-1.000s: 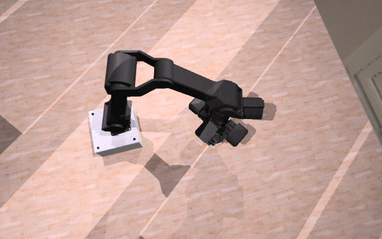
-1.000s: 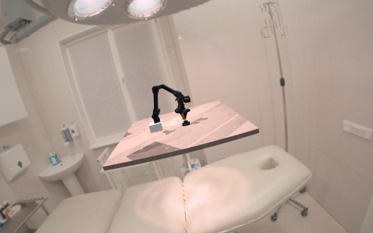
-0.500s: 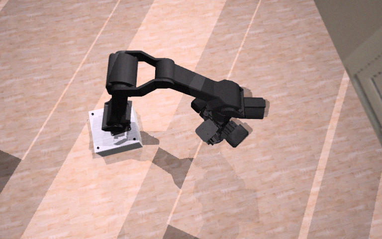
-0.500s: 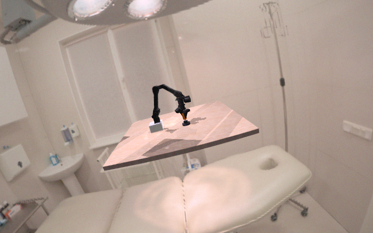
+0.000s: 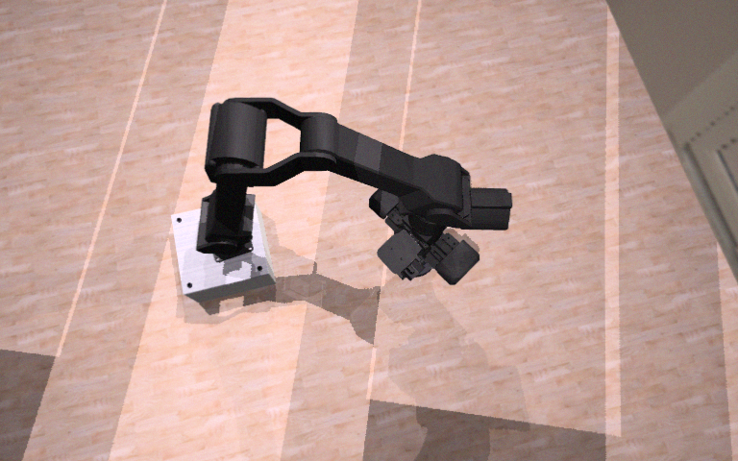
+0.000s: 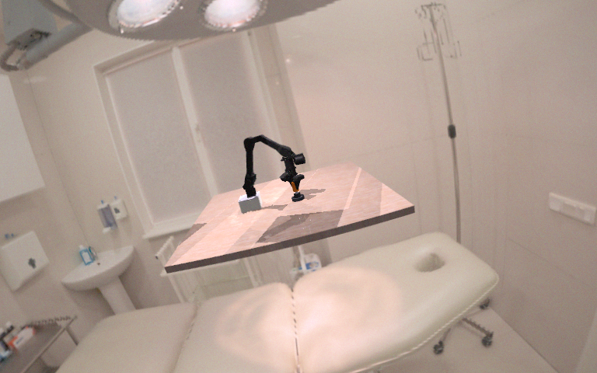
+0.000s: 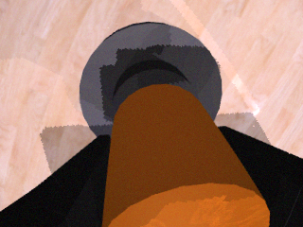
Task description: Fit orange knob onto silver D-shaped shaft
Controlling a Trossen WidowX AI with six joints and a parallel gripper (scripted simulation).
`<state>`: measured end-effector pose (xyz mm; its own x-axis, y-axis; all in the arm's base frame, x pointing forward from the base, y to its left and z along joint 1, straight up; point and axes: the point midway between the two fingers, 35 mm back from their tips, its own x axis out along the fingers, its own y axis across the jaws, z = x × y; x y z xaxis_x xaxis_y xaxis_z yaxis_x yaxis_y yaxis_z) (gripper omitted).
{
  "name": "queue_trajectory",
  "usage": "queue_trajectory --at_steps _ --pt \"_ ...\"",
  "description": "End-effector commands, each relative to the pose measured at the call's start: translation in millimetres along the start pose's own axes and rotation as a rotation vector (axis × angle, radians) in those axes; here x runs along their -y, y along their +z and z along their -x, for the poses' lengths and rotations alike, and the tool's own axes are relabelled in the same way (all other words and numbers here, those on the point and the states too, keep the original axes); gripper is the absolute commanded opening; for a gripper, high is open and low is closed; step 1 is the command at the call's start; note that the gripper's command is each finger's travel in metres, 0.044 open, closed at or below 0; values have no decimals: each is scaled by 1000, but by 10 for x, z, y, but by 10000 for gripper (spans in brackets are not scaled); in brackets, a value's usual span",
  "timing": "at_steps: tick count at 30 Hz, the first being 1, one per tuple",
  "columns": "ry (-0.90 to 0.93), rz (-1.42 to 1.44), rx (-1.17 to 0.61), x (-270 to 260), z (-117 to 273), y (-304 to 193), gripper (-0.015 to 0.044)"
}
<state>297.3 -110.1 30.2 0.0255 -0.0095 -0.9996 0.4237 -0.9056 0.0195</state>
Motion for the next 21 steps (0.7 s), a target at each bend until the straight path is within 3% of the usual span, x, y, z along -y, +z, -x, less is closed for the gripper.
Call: queue_trajectory --at_steps 1,21 --pt "0 -3 0 8 0 5 0" --pt "0 -213 0 3 51 0 0"
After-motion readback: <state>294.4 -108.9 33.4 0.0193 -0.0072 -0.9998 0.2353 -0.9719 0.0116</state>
